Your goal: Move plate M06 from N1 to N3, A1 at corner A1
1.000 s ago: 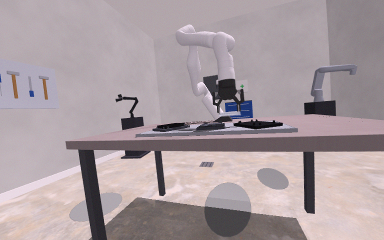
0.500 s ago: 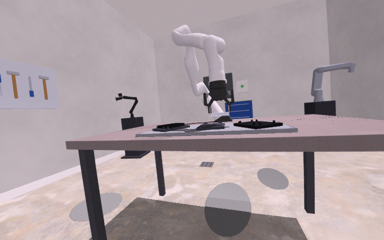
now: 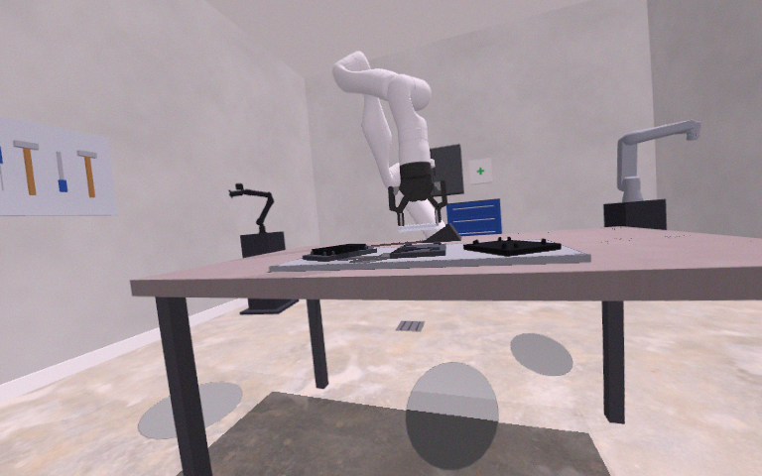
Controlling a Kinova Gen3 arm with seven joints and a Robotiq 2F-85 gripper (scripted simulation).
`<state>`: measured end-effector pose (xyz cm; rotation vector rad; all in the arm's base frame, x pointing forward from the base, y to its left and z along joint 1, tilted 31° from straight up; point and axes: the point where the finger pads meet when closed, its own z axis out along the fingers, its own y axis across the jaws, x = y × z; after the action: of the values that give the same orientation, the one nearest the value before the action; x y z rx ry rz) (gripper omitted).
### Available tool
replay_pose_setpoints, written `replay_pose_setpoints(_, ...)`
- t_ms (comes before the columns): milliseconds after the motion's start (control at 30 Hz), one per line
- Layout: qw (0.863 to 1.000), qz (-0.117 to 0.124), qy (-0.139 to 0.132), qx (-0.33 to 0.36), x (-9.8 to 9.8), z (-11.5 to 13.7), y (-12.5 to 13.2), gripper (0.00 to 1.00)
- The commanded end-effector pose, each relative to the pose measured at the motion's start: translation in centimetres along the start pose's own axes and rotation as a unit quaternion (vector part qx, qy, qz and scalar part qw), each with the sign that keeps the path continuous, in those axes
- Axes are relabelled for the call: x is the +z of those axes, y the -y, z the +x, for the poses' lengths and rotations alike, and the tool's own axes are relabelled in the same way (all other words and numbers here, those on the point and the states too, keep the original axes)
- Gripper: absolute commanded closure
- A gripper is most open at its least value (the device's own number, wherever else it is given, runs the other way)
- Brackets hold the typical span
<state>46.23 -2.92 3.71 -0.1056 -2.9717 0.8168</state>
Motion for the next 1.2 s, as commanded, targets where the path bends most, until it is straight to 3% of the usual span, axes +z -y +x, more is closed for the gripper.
replay_pose_setpoints(0,1.000,-0.001,0.002,-0.002,-0.2,-0.1,0.4,1.00)
replay_pose_setpoints(600,1.000,-0.001,0.002,0.001,-0.2,-0.1,0.2,1.00)
replay_pose_setpoints(933,1.000,0.000,0.002,0.004,1.5,-0.1,0.5,1.00)
replay_pose_setpoints(1167,1.000,0.000,0.000,0.004,1.6,0.0,0.4,1.00)
